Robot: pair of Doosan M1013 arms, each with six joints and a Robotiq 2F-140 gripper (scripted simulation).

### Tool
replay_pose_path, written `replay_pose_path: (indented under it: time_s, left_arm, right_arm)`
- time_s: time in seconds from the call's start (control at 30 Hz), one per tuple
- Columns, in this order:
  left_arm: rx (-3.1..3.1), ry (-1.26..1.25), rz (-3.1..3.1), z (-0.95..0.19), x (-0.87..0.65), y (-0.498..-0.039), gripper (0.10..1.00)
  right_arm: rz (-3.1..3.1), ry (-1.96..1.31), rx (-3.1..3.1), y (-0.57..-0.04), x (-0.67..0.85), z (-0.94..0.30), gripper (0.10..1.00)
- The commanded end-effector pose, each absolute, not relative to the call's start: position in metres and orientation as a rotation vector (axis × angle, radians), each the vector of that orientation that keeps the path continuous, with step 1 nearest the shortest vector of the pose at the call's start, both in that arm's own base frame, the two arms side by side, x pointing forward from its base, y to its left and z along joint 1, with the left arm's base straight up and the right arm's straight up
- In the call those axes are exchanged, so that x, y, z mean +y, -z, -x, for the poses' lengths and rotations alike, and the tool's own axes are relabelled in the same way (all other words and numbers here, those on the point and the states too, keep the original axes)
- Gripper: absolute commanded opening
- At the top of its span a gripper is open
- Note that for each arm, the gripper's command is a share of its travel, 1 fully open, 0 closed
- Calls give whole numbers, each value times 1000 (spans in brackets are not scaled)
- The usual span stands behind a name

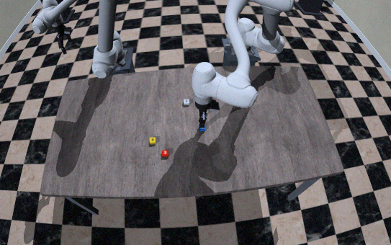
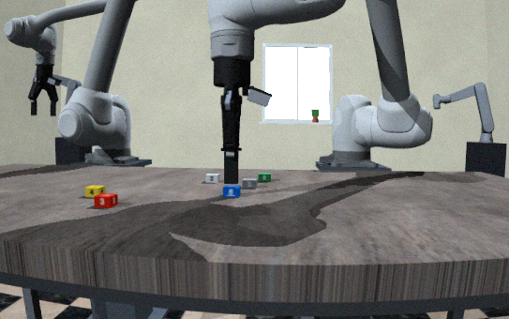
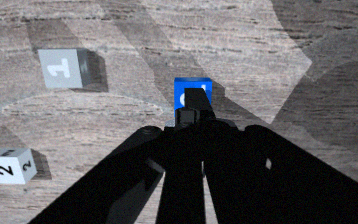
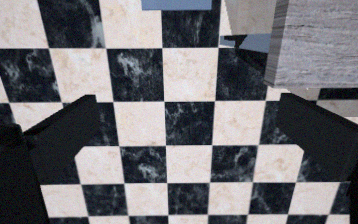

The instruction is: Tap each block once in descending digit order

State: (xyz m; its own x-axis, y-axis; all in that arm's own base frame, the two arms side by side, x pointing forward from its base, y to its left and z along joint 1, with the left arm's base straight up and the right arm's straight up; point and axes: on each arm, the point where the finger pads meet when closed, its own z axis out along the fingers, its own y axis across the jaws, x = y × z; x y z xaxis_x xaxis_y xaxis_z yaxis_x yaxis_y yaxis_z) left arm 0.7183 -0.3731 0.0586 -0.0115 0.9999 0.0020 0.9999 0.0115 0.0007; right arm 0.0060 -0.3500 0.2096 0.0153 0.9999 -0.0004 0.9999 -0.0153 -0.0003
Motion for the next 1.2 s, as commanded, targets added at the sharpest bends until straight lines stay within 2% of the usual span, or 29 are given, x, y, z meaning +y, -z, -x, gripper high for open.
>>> replay_pose_path:
  time_s: [0.0,0.47,1.17]
  left_arm:
    - [-2235,5,2210,-719,-373,-70,99]
    - [-2234,5,2209,-719,-373,-116,99]
    - [-2235,5,2210,-720,-376,-113,99]
  right_arm:
    - [-2238,2,2203,-210,-351,-6,1000]
    - [-2238,2,2203,-210,-351,-6,1000]
    - [-2238,2,2203,-210,-351,-6,1000]
